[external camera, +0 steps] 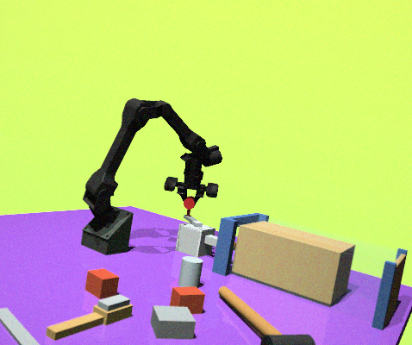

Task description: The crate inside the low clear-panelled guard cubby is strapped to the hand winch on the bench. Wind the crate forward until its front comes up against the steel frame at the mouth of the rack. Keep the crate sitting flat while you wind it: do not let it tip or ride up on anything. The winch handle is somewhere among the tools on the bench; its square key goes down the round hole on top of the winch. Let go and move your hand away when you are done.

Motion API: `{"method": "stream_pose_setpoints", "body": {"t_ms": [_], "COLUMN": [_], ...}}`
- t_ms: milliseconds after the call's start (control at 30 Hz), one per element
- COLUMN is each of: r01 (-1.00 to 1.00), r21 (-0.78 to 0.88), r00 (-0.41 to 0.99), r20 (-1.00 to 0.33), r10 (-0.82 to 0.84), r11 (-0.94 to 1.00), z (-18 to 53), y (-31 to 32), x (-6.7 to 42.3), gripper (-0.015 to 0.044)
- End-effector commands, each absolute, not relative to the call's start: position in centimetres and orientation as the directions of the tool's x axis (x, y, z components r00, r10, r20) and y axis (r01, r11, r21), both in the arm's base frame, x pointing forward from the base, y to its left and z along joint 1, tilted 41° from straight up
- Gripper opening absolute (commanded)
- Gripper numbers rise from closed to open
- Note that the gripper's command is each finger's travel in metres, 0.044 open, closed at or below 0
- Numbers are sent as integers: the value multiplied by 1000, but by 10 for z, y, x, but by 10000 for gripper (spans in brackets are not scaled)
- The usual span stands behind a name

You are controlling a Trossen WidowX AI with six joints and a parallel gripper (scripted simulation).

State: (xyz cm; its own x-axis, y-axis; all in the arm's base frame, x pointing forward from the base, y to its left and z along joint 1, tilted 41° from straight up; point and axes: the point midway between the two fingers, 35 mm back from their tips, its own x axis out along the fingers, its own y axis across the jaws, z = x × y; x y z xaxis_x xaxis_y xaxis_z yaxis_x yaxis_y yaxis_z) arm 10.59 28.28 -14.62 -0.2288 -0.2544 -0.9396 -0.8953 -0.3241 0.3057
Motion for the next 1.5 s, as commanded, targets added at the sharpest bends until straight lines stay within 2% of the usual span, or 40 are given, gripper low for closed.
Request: {"method": "stream_pose_setpoints", "body": {"t_ms": [0,1467], "r01": [-893,-893], "r21": [324,326], "r00": [-241,-242], "r20": [-930,-929], "r10": [-277,-281], "r11": [-311,-310], "z": [-140,-106], "y": [271,230], "x": [98,88], "gripper": [0,0]}}
